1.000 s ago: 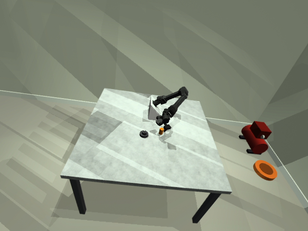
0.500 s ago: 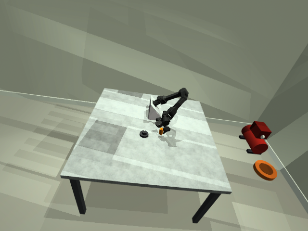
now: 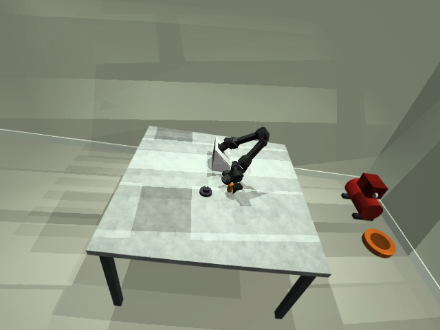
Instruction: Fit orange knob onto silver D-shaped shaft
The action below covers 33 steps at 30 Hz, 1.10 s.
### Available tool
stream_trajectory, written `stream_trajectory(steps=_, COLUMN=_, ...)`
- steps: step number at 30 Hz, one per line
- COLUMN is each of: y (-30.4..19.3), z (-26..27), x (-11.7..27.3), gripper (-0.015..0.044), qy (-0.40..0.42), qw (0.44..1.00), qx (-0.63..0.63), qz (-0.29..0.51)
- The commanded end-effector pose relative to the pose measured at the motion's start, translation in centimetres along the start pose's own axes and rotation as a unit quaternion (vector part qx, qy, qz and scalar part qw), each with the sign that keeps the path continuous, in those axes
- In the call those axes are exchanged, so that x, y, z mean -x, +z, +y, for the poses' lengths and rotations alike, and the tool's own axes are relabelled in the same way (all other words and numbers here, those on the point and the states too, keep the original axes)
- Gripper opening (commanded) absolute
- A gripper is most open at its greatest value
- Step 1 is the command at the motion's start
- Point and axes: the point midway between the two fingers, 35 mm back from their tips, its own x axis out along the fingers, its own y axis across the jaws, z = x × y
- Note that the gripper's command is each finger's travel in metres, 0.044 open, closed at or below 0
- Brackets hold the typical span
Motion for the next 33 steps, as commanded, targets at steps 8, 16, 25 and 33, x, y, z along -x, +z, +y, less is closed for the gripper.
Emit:
stream_trajectory(steps=8, y=-0.1, z=-0.3, x=-0.7, gripper=0.0309, qy=-0.002, qw=1.000, qx=-0.003, qz=0.001)
stream_trajectory(steps=16, y=-0.1, z=-0.3, x=-0.7, gripper=0.0157, qy=-0.002, qw=1.000, qx=-0.003, qz=0.001)
stream_trajectory(steps=25, y=0.4, z=0.4, x=1.7, gripper=0.0000, qy=-0.004, qw=1.000, qx=-0.002, qz=-0.004)
stream_trajectory(steps=33, y=0.7, z=1.1, x=6.6, gripper=0.0000, qy=-0.005, qw=1.000, qx=-0.002, qz=-0.007)
